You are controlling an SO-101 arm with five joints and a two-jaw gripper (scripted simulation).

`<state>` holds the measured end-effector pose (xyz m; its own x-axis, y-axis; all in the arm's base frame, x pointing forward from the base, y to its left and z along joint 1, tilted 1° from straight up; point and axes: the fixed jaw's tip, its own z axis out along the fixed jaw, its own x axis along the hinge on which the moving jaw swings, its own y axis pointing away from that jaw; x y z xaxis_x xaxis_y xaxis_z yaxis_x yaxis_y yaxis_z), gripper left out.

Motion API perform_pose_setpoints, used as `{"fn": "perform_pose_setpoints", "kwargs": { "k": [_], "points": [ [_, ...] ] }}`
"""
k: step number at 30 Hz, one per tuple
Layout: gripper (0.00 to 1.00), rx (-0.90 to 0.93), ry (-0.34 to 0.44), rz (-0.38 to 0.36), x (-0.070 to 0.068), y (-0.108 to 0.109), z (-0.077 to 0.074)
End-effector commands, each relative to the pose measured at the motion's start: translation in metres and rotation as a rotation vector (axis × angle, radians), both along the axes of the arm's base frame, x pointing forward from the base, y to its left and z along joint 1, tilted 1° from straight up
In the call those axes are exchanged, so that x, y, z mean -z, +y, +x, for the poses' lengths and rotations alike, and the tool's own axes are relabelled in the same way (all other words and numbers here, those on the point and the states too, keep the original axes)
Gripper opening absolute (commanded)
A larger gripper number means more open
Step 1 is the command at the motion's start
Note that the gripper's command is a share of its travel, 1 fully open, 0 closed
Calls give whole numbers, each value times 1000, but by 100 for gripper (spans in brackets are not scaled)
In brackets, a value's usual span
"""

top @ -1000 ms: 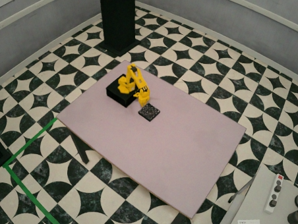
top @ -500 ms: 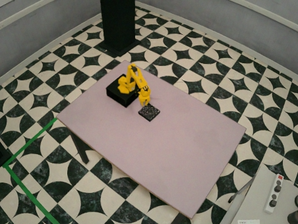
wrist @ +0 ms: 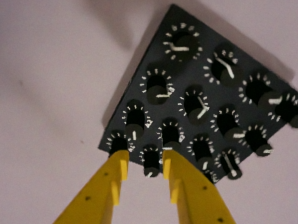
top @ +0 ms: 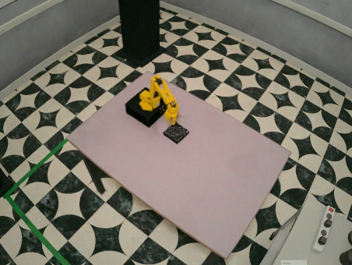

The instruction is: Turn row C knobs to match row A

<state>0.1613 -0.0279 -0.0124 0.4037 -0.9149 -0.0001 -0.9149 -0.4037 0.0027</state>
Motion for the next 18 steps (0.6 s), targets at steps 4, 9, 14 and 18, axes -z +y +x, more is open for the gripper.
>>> {"fn": "perform_pose_setpoints", "kwargs": {
  "k": [4, 9, 14, 18],
  "points": [
    [9, 204, -14, 1, -1, 5, 0],
    [9, 408, -14, 2, -1, 9, 0],
    [9, 612, -14, 3, -1, 14, 1],
    [9, 694, -14, 3, -1, 15, 1]
  ]
}}
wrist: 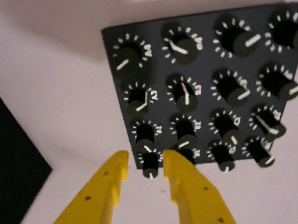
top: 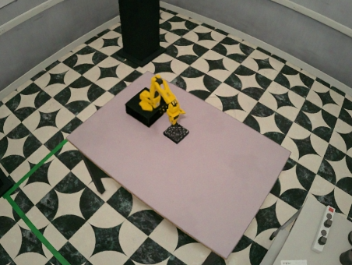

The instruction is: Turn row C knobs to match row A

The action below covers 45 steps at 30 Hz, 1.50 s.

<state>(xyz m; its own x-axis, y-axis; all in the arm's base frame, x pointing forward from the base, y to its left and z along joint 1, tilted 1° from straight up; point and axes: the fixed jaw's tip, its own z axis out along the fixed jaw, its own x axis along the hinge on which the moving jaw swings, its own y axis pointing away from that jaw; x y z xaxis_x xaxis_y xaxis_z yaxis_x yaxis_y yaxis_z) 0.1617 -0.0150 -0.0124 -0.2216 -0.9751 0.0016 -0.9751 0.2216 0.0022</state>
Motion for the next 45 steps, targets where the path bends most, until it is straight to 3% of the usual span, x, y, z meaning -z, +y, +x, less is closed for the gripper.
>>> {"fn": "perform_pose_setpoints", "kwargs": {
  "k": [1, 15, 17, 32, 45],
  "points": [
    [9, 95, -14, 1, -1, 3, 1],
    [9, 644, -14, 4, -1, 14, 3],
    [9, 644, -14, 4, -1, 14, 3],
    [9, 1172, -13, 6, -1, 22, 7],
    [9, 1500, -12, 8, -1, 27, 10]
  ]
}}
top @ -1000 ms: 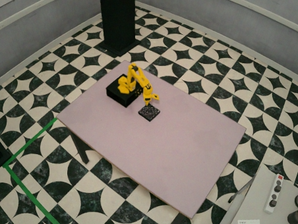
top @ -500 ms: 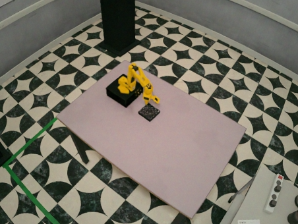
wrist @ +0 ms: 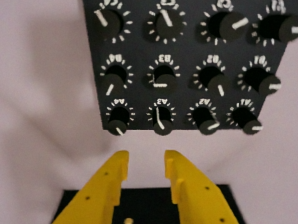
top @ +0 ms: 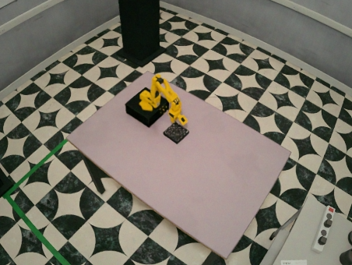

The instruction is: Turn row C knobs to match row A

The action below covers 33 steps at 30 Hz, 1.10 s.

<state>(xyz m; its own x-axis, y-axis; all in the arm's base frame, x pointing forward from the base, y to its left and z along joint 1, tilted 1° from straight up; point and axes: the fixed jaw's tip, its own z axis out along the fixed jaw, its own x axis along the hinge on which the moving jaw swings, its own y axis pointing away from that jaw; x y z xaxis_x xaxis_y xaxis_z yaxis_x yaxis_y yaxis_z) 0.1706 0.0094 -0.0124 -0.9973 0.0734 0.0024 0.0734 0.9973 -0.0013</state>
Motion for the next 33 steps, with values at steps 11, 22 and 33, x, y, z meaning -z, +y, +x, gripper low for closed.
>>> {"fn": "perform_pose_setpoints", "kwargs": {
  "k": [11, 22, 33],
  "points": [
    [9, 301, -14, 3, -1, 5, 3],
    [9, 497, -14, 4, -1, 7, 4],
    [10, 637, -14, 5, -1, 8, 5]
  ]
}}
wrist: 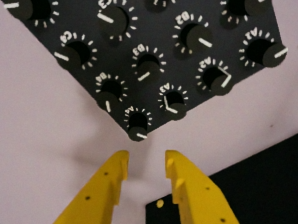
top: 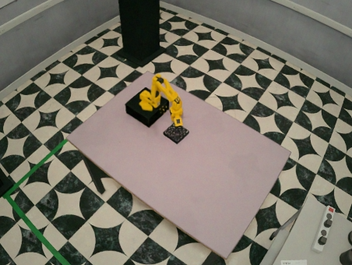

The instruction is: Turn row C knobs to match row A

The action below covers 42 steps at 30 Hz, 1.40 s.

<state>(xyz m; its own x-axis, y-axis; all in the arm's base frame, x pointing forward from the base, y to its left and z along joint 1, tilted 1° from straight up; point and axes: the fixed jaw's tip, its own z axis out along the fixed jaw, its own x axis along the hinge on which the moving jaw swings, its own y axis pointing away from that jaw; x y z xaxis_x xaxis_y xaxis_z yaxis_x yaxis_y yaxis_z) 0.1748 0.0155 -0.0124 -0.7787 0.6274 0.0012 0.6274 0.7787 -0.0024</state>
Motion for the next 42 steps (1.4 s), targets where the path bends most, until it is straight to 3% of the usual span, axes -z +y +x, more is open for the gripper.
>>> {"fn": "perform_pose_setpoints", "kwargs": {
  "k": [1, 42],
  "points": [
    [10, 43, -14, 2, -1, 2, 0],
    [10, 176, -14, 3, -1, 3, 1]
  ]
}}
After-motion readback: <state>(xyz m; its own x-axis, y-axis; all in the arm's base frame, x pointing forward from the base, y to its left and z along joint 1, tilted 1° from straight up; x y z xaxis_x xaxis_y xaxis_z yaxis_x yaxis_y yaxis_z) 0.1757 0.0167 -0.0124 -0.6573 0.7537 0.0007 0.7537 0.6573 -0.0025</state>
